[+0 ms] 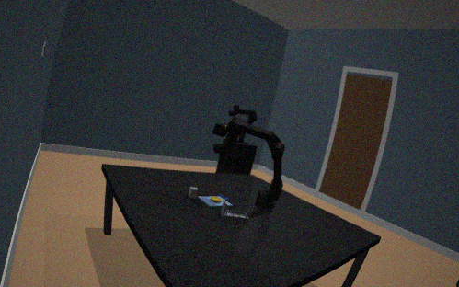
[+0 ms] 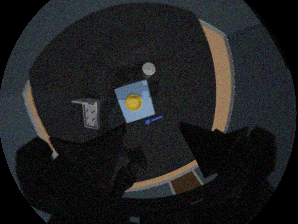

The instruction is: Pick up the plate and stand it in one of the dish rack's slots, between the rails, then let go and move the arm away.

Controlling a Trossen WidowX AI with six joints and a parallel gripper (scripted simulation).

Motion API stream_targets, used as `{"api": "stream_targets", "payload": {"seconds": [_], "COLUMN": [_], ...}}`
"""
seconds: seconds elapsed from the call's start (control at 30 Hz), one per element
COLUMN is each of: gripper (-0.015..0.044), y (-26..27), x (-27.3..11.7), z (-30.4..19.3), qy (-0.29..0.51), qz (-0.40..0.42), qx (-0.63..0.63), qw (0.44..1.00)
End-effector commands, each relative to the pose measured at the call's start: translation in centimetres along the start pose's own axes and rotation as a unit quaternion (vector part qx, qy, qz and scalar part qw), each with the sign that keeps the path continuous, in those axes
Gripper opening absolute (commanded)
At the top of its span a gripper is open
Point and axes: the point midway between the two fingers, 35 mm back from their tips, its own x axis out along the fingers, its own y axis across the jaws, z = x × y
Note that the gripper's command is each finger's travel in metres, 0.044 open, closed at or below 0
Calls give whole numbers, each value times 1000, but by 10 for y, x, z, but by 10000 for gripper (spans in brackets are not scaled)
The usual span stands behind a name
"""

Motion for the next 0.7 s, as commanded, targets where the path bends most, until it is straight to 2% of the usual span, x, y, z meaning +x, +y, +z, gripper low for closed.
{"api": "stream_targets", "payload": {"seconds": [0.0, 0.23, 0.53, 0.67], "gripper": [400, 400, 400, 400], "y": [18, 20, 43, 47], "x": [12, 20, 116, 123], "z": [12, 13, 4, 3], "qy": [2, 2, 2, 2], "qz": [46, 49, 71, 72], "qx": [-33, -39, -102, -106], "qw": [998, 998, 992, 992]}}
